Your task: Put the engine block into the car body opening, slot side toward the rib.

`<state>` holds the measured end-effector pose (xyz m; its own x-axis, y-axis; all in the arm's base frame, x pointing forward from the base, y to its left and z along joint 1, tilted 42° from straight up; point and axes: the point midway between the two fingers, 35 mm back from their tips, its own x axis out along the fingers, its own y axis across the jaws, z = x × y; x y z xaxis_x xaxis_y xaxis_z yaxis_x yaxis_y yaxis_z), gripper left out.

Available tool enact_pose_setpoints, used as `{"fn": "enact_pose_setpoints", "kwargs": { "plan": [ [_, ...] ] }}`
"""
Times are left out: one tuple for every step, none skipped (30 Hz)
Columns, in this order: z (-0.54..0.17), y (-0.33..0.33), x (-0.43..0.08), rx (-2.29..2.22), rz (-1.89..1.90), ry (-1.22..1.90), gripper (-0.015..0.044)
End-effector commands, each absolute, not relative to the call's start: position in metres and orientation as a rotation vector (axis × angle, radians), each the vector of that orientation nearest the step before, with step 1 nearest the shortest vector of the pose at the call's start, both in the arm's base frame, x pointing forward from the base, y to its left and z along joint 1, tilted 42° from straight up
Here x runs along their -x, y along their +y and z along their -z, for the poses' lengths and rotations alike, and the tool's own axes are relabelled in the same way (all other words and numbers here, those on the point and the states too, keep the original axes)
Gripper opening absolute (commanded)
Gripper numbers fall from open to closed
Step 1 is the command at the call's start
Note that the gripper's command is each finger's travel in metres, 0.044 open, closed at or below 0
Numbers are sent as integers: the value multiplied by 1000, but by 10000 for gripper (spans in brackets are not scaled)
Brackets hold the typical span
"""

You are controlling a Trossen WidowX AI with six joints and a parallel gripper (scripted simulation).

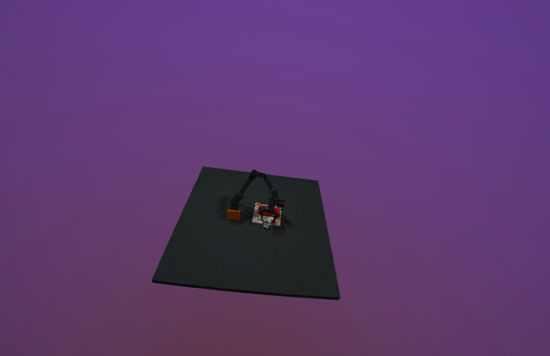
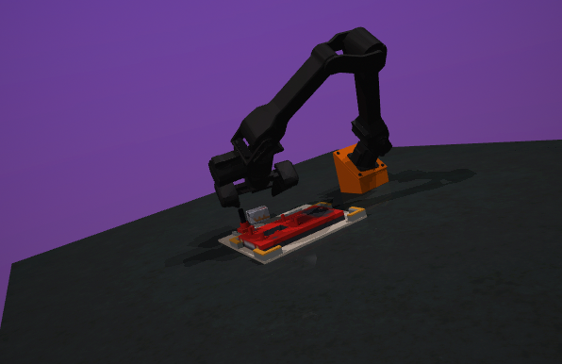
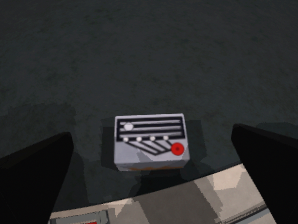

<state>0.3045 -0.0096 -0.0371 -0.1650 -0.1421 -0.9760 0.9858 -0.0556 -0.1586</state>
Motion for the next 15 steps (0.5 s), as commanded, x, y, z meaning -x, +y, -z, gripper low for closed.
{"fn": "enact_pose_setpoints", "kwargs": {
  "plan": [
    [38,-10,-304,-1049,1427,1195,440],
    [38,-10,-304,-1049,1427,1195,440],
    [38,-10,-304,-1049,1427,1195,440],
    [38,-10,-304,-1049,1427,1195,440],
    [38,-10,-304,-1049,1427,1195,440],
    [38,-10,-304,-1049,1427,1195,440],
    [38,-10,-304,-1049,1427,1195,440],
    [38,-10,-304,-1049,1427,1195,440],
    [38,-10,-304,-1049,1427,1195,440],
    [38,-10,-304,-1049,1427,1195,440],
    [38,-10,-304,-1049,1427,1195,440],
    [38,-10,-304,-1049,1427,1195,440],
    [38,-10,-304,-1049,1427,1195,440],
    [38,-10,-304,-1049,1427,1195,440],
    [38,-10,-304,-1053,1431,1195,440]
  ]
}}
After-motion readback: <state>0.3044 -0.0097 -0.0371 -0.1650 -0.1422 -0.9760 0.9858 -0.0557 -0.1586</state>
